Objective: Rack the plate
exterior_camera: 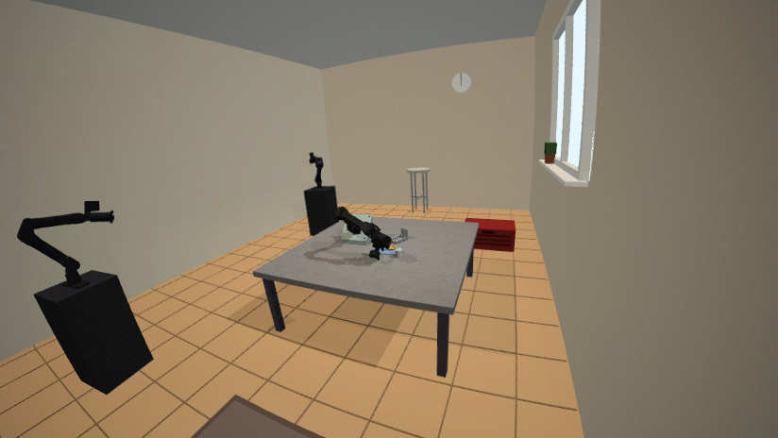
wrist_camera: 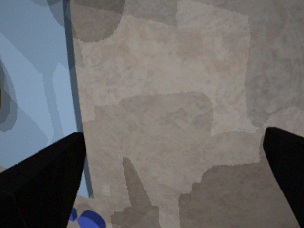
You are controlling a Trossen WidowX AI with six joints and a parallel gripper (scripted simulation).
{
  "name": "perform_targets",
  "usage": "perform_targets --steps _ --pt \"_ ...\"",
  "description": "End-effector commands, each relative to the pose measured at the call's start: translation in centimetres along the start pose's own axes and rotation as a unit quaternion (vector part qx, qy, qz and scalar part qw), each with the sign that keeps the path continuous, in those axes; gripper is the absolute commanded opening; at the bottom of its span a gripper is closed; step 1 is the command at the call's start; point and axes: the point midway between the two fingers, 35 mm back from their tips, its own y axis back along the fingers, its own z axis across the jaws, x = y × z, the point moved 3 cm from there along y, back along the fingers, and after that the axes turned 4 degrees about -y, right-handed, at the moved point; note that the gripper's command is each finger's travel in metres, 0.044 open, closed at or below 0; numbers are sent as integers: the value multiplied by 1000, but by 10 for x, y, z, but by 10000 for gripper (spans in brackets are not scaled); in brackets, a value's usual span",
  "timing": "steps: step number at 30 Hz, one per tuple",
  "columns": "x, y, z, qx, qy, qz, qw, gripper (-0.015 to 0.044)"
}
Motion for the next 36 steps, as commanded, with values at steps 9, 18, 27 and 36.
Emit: perform_targets --steps 9,18,27,36 --pt "-12 -19 139 122 -18 15 992 400" --pt "-2 -22 185 179 -21 -19 983 400" --pt "-3 -30 182 179 -21 -19 983 400" --pt "-5 -44 178 179 -21 -20 984 400"
